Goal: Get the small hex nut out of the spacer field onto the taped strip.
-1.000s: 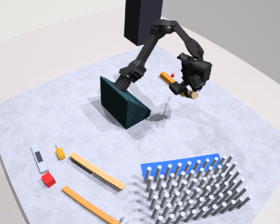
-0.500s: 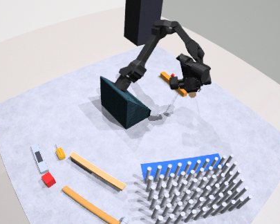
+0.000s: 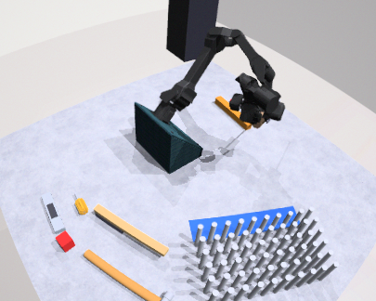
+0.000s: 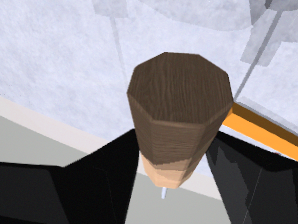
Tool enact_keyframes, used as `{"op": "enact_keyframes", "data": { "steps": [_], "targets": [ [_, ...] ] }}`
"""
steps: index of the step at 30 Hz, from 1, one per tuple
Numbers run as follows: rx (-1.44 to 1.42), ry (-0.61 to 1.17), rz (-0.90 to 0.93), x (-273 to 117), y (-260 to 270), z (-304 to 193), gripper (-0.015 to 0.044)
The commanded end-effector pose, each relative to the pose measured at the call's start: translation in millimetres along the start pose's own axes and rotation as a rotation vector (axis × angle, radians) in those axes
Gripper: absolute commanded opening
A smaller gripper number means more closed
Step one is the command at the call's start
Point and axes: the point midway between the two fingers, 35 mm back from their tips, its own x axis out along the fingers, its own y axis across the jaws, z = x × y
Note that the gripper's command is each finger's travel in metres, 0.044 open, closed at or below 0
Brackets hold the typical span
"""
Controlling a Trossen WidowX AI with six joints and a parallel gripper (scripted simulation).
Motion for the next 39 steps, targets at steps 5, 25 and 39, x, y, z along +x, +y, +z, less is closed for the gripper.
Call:
{"op": "enact_keyframes", "data": {
  "steps": [5,25,39],
  "targets": [
    [0.241,0.072,0.019,-0.4,3.3,-8.0,0.0],
    [0.245,0.067,0.009,4.5,2.6,-1.8,0.0],
    [0.243,0.058,-0.001,10.0,1.8,5.1,0.0]
  ]
}}
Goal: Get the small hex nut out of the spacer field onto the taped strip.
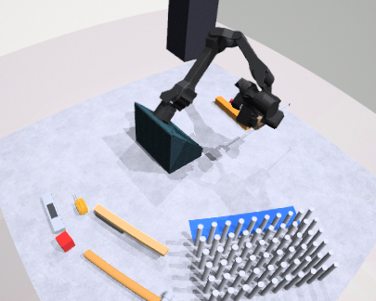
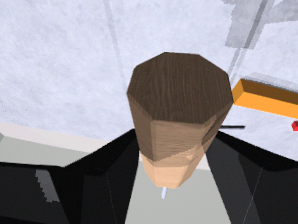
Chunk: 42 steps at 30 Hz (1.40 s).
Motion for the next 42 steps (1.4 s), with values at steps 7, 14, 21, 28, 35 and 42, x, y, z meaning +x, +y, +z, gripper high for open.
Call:
{"op": "enact_keyframes", "data": {
  "steps": [7,14,21,28,35,42],
  "targets": [
    [0.002,-0.006,-0.008,4.1,0.2,5.5,0.0],
    [0.002,-0.011,-0.012,6.7,0.6,8.9,0.0],
    [0.001,-0.015,-0.015,9.3,1.0,12.3,0.0],
    [0.001,-0.02,-0.019,11.9,1.4,15.7,0.0],
    [0.0,-0.024,-0.022,14.5,1.8,19.0,0.0],
    [-0.001,-0.028,-0.025,17.1,2.2,22.2,0.0]
  ]
}}
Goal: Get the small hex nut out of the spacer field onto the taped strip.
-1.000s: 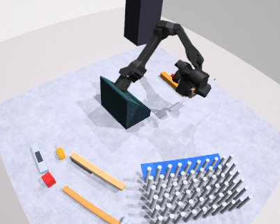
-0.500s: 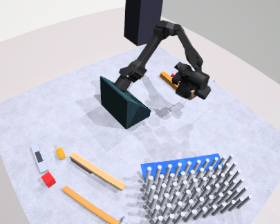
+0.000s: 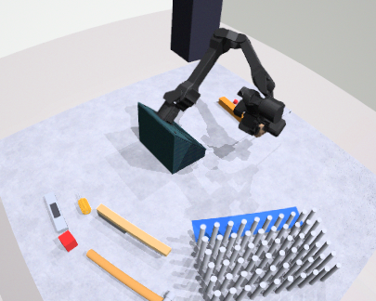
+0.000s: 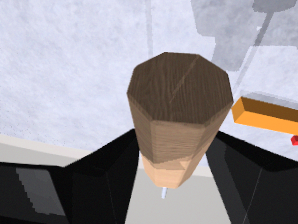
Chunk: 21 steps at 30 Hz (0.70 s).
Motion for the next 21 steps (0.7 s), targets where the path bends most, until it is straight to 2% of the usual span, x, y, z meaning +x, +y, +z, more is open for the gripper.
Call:
{"op": "enact_keyframes", "data": {
  "steps": [1,21],
  "targets": [
    [0.003,-0.002,-0.003,2.0,-0.2,2.2,0.0],
    [0.001,-0.014,-0.01,9.7,0.9,10.8,0.0]
  ]
}}
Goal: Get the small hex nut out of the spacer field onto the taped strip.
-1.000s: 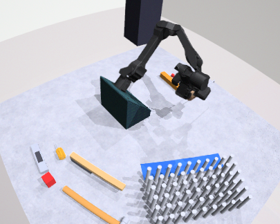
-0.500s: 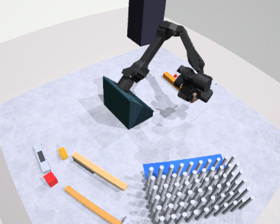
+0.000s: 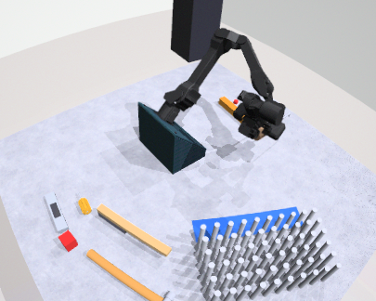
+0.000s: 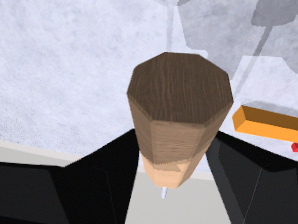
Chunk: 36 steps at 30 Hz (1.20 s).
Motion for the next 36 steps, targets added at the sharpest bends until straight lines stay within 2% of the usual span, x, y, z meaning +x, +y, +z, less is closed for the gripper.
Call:
{"op": "enact_keyframes", "data": {
  "steps": [1,36],
  "targets": [
    [0.003,-0.002,-0.003,2.1,-0.3,2.0,0.0],
    [0.0,-0.019,-0.011,15.7,1.3,15.3,0.0]
  ]
}}
